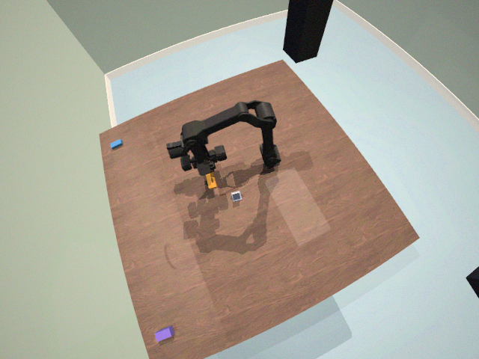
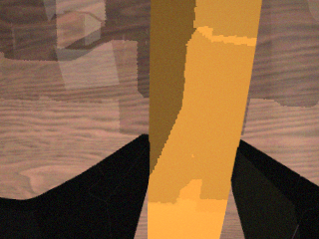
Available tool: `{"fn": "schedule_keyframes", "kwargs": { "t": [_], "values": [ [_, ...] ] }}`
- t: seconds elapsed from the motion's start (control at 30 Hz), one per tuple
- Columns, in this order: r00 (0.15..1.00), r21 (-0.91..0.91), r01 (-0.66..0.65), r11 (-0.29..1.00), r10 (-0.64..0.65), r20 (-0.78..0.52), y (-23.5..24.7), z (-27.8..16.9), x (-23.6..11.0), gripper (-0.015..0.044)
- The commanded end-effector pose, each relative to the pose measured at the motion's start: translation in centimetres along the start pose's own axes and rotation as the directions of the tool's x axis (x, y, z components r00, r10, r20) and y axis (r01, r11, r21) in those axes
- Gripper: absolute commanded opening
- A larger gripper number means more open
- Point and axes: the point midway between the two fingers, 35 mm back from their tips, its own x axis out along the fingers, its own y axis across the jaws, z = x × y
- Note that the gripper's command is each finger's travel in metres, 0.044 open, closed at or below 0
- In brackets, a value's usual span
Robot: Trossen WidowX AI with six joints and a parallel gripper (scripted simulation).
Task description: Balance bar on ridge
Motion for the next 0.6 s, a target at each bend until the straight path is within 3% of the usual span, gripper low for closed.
{"fn": "schedule_keyframes", "kwargs": {
  "t": [0.0,0.57],
  "values": [
    [1.0,-0.005,0.008,1.0,-0.008,-0.004,0.1,0.0,-1.2,0.0],
    [1.0,-0.001,0.007,1.0,-0.007,0.0,2.5,4.8,-1.8,0.0]
  ]
}}
